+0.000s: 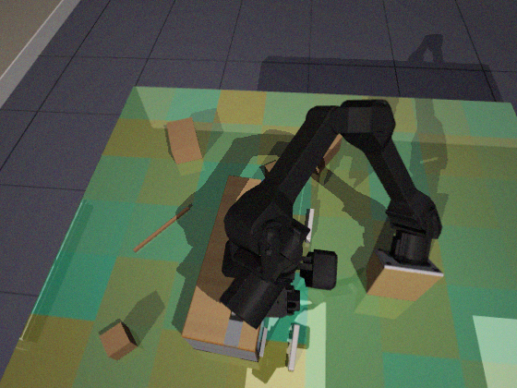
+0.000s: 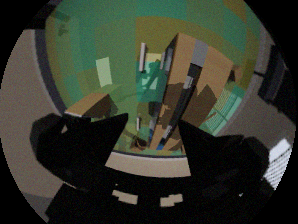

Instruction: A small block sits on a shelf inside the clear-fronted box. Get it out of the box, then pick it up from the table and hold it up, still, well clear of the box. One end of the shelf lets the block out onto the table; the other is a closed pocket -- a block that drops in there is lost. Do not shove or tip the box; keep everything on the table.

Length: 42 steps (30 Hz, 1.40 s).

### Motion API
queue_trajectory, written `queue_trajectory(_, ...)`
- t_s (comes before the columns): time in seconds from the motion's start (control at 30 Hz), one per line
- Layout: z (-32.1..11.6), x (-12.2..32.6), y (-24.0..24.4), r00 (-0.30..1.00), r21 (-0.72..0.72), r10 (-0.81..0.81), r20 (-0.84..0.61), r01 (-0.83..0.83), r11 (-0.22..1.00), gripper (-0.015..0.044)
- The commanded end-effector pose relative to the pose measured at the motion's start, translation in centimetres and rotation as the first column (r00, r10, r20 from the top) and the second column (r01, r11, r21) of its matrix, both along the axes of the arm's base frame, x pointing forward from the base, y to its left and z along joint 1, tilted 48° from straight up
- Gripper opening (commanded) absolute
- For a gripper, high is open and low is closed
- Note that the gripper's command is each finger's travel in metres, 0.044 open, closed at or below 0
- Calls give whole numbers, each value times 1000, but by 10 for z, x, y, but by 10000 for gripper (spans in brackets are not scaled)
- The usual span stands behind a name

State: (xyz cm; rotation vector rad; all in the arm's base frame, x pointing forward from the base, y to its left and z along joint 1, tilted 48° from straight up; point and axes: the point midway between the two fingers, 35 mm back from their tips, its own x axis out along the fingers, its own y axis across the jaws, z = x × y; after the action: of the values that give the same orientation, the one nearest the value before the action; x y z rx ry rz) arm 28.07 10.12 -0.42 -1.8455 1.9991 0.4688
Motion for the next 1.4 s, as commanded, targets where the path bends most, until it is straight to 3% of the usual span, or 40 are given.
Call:
queue_trajectory(0.0, -9, 22, -31, 996, -68, -69, 57, 73, 995, 400)
queue_trajectory(1.37, -43, 13, -73, 997, -95, -68, 24, 70, 993, 400)
